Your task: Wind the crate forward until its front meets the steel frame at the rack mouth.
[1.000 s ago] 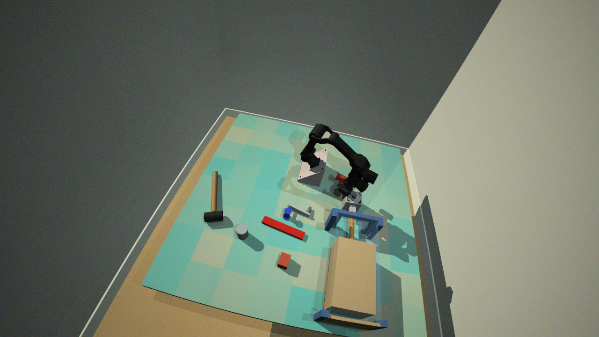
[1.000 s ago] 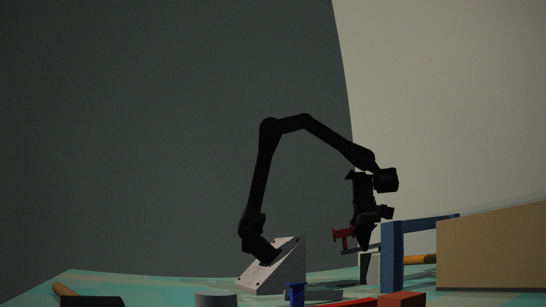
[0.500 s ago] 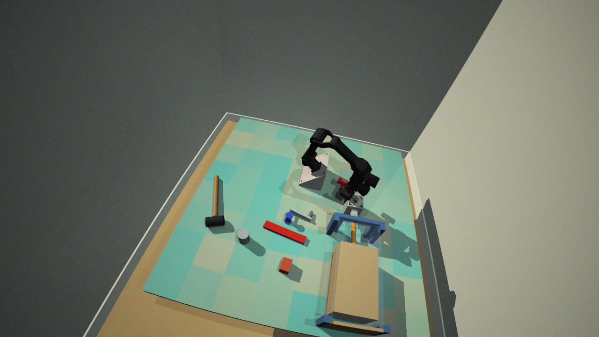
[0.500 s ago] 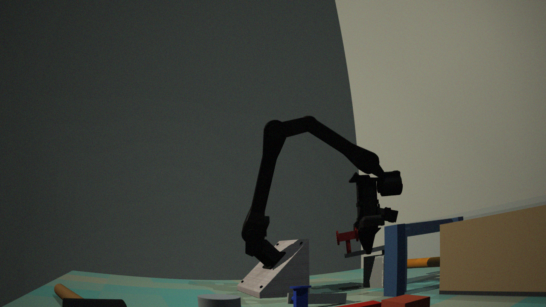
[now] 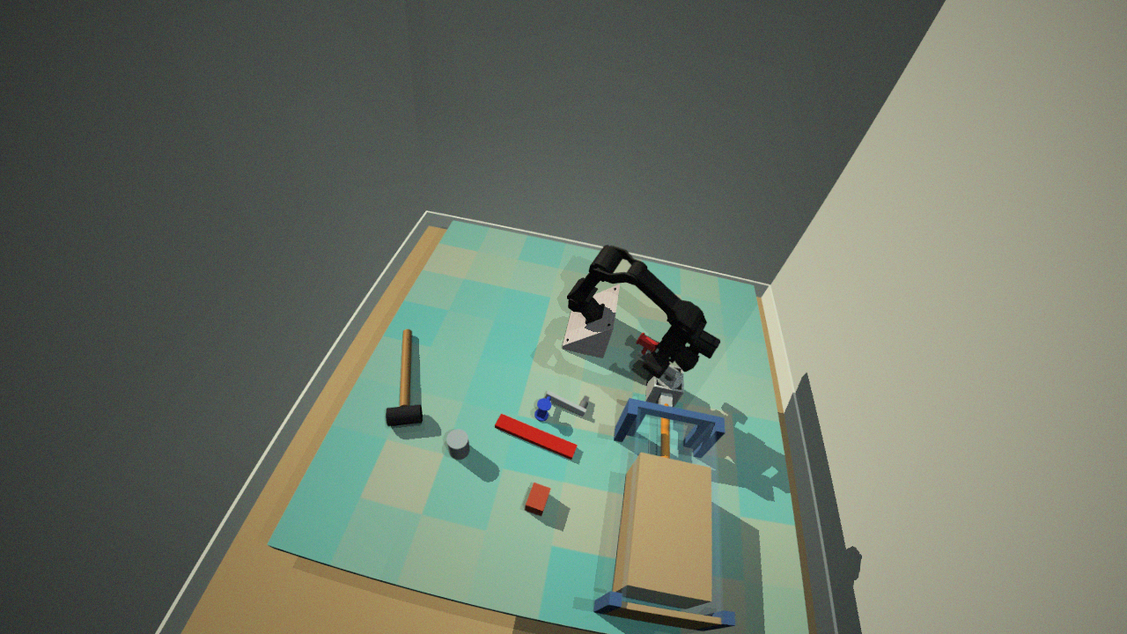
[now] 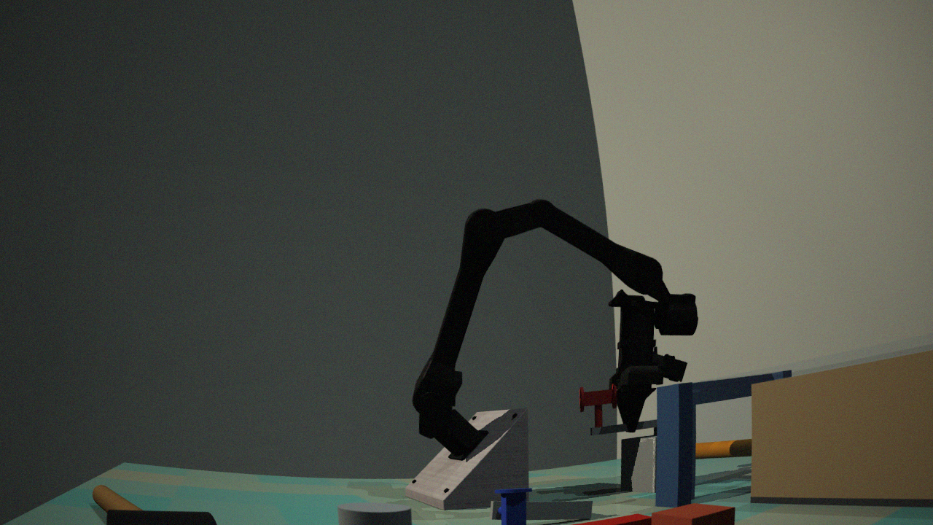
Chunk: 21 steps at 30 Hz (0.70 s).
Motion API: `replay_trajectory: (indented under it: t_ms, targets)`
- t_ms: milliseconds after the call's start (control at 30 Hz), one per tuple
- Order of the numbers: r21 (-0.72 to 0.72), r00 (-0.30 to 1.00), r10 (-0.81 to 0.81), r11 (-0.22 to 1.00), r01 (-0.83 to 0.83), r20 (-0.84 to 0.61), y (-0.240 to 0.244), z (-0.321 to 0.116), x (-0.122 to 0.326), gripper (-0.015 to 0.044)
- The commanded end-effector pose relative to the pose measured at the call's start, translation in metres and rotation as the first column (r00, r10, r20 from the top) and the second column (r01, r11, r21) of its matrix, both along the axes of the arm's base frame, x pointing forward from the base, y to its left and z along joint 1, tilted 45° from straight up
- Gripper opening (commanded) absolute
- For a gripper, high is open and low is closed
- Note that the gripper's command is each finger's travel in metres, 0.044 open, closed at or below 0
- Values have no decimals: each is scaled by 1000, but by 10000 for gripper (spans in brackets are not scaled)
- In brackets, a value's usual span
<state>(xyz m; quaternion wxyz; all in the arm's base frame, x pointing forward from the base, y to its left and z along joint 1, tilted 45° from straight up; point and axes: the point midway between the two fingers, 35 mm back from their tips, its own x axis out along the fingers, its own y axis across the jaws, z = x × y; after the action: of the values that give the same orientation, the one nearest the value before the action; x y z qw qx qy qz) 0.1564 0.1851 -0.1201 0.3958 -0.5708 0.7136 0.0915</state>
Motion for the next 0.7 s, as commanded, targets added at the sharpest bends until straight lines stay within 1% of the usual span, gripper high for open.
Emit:
replay_trajectory:
  t_ms: [0,233,367,467,667]
  targets:
    - [-3,1000,-6,1000,6,1,0,0,0,0]
    - [2,1000,-5,1000,5,7,-1,-2,0,0]
    - [4,997,-55,999,54,54,0,-3,-3,0]
    - [5,997,-57,998,57,57,0,-3,-3,0]
    - [11,987,-114,994,113,110,1,-5,-7,0]
